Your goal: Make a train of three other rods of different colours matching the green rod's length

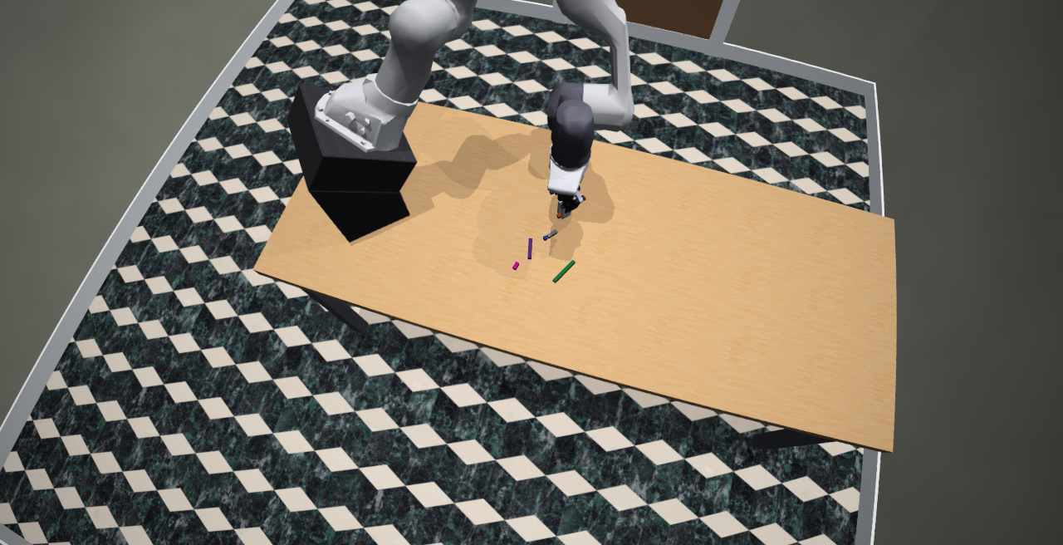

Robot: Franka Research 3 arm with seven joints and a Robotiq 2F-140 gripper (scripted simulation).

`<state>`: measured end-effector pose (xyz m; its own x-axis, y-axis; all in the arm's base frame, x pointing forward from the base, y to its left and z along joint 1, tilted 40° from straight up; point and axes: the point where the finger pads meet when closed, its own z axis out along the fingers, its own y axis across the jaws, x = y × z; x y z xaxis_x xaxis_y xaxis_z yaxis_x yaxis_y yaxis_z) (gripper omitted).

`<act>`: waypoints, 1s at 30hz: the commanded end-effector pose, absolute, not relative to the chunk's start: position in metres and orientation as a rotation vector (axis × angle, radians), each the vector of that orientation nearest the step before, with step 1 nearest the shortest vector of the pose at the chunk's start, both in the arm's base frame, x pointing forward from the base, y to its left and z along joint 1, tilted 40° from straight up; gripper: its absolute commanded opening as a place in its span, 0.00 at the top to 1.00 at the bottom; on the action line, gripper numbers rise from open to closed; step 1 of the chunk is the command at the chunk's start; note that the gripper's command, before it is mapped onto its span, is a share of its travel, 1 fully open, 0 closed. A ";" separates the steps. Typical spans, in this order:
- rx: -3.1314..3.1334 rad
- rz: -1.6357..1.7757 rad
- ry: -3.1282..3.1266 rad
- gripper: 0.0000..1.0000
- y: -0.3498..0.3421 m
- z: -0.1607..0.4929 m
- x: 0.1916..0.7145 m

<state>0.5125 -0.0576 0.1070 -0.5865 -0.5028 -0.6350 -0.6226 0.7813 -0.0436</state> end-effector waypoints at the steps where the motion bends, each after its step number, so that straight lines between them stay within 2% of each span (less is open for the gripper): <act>1: -0.868 0.212 2.301 0.97 -0.054 0.096 0.522; 15: -0.868 0.212 2.301 0.97 -0.038 0.062 0.545; 30: -0.868 0.212 2.301 0.97 -0.036 0.058 0.548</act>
<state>0.5465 -0.0366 0.0576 -0.5768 -0.5126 -0.6360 -0.6268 0.7770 -0.0577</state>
